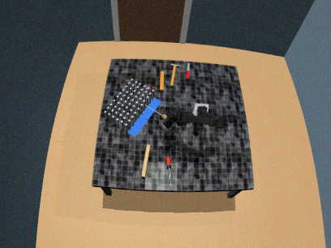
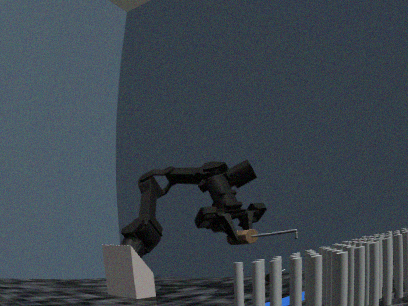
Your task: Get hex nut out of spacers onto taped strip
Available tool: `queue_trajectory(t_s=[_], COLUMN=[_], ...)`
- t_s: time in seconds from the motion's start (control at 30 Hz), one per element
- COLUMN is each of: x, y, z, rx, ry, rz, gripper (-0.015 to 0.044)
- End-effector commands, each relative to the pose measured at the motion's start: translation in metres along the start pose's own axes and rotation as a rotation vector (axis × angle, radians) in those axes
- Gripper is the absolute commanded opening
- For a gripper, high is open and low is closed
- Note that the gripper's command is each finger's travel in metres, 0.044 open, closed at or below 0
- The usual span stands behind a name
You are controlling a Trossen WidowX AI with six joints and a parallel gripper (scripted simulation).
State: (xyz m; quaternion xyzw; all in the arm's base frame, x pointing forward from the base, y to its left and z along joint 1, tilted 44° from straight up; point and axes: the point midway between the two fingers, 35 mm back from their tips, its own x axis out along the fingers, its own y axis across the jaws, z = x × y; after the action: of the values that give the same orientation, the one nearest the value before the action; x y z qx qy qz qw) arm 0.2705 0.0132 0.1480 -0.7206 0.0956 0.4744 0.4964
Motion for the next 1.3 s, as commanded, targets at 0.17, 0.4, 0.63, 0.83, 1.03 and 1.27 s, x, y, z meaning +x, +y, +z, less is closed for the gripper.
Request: queue_trajectory(t_s=[0.17,0.4,0.63,0.83,1.03,1.27], x=[-0.004,-0.009,-0.014,-0.018,-0.023,-0.029], y=[-0.013,-0.024,-0.036,-0.047,-0.057,-0.069], z=[0.001,0.001,0.003,0.005,0.008,0.011], rx=[0.263,0.485,0.701,0.883,1.064,1.273], ry=[-0.010,-0.029,-0.059,-0.093,-0.134,-0.192], rz=[-0.051,-0.089,-0.126,-0.154,-0.177,-0.195], gripper=[0.0000,0.0000,0.0000,0.0000,0.0000,0.0000])
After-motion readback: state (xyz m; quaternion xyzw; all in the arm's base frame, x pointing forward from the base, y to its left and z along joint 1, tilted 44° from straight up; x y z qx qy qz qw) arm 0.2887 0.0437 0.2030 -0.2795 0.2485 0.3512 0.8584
